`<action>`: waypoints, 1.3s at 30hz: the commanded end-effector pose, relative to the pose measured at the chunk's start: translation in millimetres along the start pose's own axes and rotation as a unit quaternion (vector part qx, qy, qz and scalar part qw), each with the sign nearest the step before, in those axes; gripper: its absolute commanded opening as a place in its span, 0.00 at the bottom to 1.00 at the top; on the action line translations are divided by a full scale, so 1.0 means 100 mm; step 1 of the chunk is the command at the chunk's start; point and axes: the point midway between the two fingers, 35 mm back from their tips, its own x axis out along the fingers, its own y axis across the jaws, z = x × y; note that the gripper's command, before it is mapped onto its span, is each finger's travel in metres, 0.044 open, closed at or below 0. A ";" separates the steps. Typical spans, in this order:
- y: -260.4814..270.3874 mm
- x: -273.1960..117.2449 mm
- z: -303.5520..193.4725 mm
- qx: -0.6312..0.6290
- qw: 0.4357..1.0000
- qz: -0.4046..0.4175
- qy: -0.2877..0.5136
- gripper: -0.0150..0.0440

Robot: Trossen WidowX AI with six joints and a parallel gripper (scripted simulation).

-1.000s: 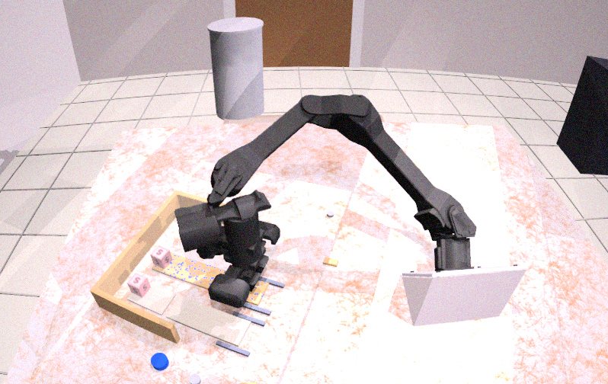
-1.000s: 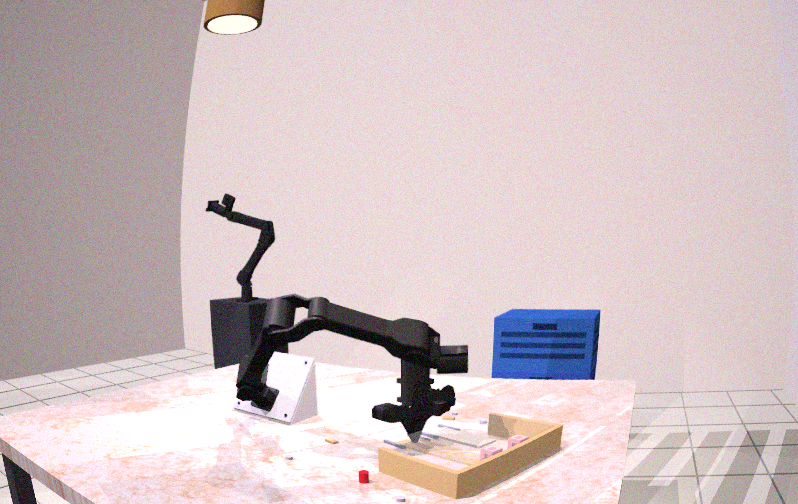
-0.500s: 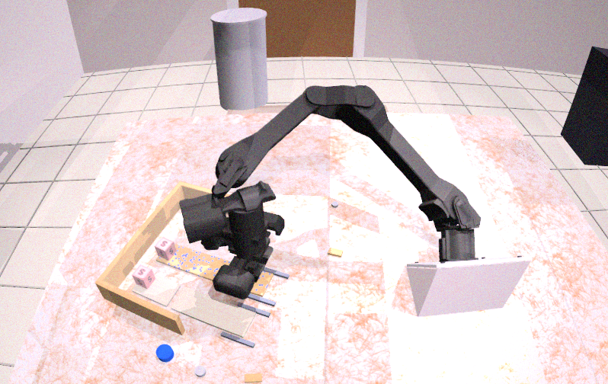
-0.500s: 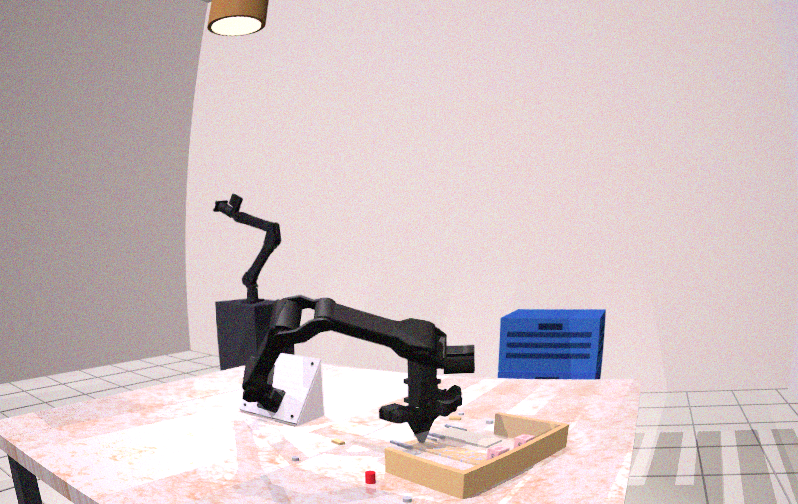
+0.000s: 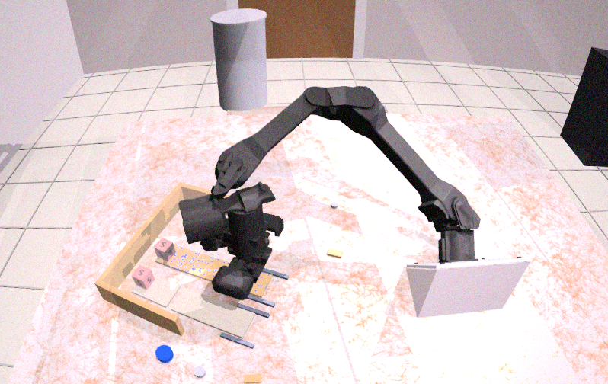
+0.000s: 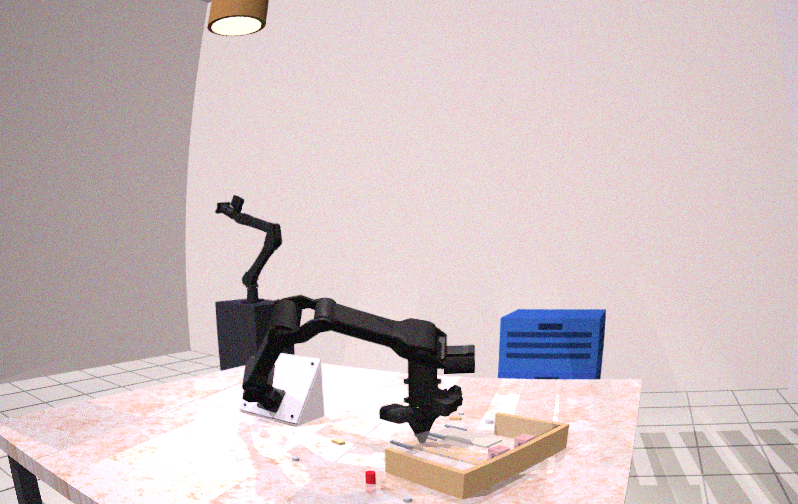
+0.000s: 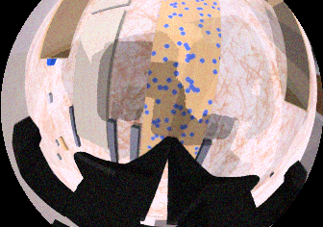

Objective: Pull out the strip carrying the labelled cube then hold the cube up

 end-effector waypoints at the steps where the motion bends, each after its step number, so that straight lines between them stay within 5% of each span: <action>1: -0.01 0.05 0.01 0.000 1.000 -0.004 0.002 0.25; 39: 0.02 0.07 -0.46 -0.001 1.000 -0.003 0.003 0.25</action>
